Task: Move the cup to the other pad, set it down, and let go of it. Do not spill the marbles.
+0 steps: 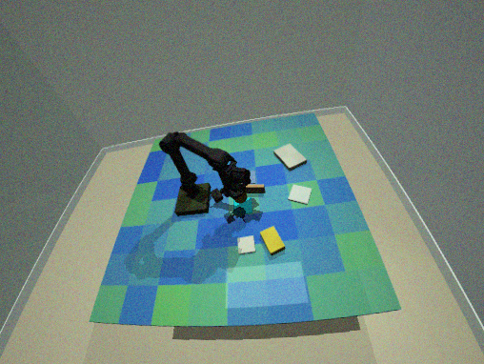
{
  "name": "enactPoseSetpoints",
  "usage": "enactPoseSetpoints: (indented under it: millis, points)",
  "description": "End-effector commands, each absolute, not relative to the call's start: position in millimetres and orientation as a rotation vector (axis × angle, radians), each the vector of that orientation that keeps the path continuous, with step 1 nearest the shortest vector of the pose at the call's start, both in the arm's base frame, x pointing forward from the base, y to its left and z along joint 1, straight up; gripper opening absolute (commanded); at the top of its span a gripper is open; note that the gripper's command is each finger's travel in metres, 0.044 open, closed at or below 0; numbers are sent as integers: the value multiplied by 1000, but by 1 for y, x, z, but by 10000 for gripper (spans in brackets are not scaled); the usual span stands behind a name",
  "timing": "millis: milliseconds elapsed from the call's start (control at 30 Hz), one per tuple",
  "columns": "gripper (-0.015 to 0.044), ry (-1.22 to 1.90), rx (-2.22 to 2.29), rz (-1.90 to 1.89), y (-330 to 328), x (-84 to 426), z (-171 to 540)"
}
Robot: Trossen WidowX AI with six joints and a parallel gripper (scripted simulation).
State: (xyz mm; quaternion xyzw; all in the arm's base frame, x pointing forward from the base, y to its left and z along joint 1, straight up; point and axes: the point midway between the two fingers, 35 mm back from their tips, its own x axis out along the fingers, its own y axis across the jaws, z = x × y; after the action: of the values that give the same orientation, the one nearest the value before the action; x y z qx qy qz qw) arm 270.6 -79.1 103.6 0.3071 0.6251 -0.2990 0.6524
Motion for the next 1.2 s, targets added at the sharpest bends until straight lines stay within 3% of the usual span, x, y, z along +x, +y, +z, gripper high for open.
enactPoseSetpoints:
  millis: [0,1167]
  points:
    - [0,1430,693,-680,-80,270,96]
    - [0,1430,692,-680,-83,270,48]
